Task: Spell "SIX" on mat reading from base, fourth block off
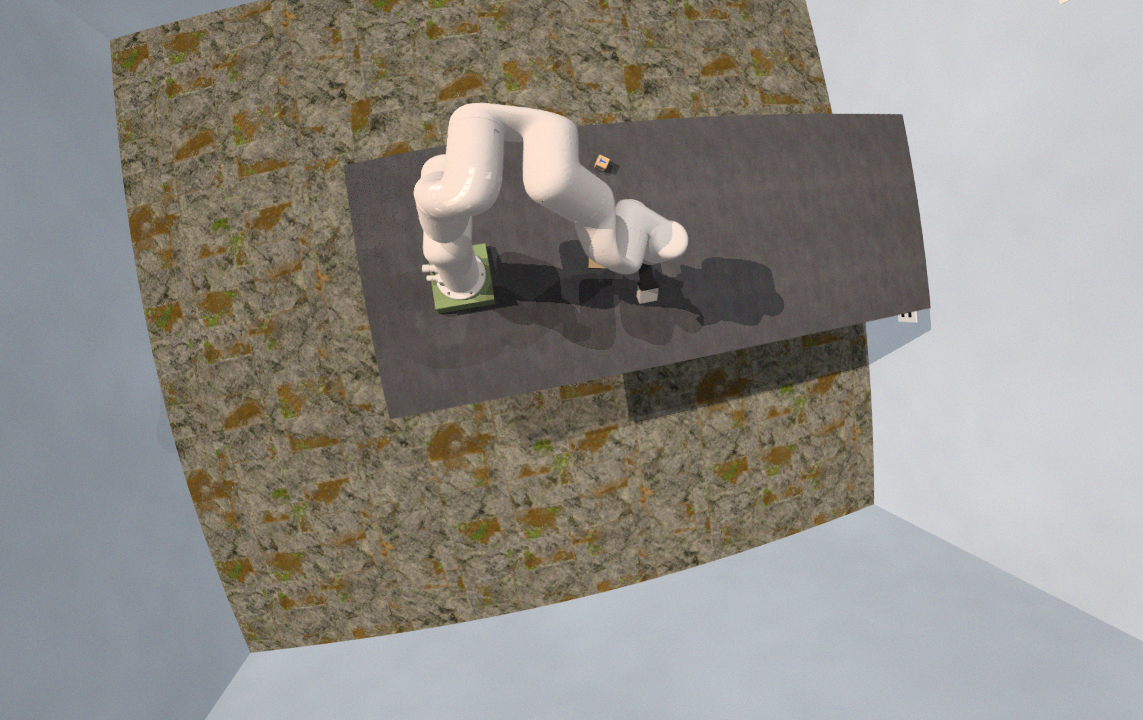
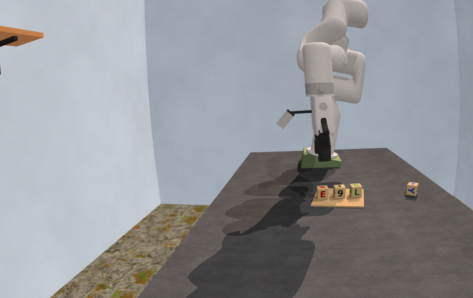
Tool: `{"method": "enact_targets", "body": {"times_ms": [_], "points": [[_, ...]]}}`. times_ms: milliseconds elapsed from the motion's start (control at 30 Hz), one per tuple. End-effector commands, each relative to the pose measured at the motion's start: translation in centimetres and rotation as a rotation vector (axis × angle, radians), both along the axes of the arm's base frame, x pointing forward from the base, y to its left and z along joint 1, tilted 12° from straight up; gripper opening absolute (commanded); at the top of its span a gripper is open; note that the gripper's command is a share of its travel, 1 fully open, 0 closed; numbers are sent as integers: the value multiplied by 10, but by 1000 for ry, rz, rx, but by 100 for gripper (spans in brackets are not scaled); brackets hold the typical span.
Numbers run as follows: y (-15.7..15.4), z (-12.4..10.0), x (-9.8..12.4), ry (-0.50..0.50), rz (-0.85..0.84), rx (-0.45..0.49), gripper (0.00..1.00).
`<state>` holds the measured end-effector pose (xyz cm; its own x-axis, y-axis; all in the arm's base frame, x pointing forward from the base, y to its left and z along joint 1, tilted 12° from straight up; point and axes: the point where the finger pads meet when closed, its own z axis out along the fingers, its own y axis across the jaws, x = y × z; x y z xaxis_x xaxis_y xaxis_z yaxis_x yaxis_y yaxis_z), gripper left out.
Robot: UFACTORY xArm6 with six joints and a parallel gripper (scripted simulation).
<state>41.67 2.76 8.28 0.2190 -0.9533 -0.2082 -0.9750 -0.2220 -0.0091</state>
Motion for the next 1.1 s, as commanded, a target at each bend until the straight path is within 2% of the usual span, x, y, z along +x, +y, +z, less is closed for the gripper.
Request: {"method": "enact_targets", "body": {"times_ms": [0,233,467,1067], "points": [[-4,22,2,-5,0,0,100],[-11,55,4,-5,0,0,100],[-14,70,4,-5,0,0,100],[-15,72,4,-5,0,0,100]]}}
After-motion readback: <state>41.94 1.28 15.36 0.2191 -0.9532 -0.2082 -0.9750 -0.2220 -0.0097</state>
